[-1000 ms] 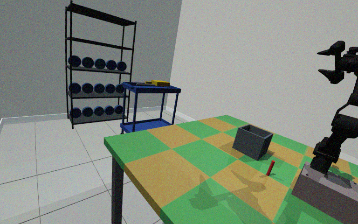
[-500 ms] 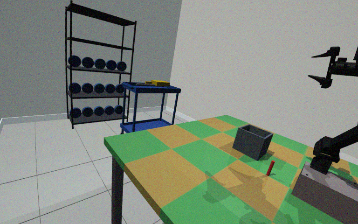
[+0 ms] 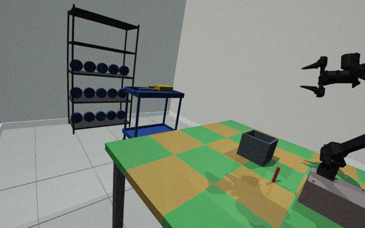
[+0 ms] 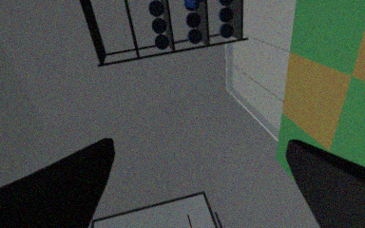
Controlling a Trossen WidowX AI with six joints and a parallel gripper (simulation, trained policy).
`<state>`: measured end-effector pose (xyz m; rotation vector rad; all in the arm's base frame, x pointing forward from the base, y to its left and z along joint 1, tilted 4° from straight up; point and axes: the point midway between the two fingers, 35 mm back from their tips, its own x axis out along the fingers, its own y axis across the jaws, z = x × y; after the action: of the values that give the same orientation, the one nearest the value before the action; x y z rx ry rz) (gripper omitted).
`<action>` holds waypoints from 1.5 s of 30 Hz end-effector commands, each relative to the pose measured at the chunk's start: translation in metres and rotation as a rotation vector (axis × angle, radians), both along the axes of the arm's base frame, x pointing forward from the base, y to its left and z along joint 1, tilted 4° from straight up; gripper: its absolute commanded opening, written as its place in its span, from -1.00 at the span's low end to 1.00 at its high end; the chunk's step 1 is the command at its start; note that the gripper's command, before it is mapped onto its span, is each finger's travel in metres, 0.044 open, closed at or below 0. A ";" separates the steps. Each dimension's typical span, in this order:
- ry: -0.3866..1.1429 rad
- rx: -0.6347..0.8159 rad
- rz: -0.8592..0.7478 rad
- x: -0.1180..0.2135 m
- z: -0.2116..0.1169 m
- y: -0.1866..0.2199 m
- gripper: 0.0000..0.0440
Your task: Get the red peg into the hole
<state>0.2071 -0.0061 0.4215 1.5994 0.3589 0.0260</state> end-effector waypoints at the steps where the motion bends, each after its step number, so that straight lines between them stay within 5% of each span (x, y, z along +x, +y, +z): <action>1: 0.067 0.072 0.034 0.008 -0.012 0.008 0.95; 25: 0.666 0.409 0.187 0.025 -0.110 0.095 0.88; 45: 1.184 0.358 0.121 -0.012 -0.207 0.151 0.83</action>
<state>0.1997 0.1421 0.2263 1.8269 1.4039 -0.7676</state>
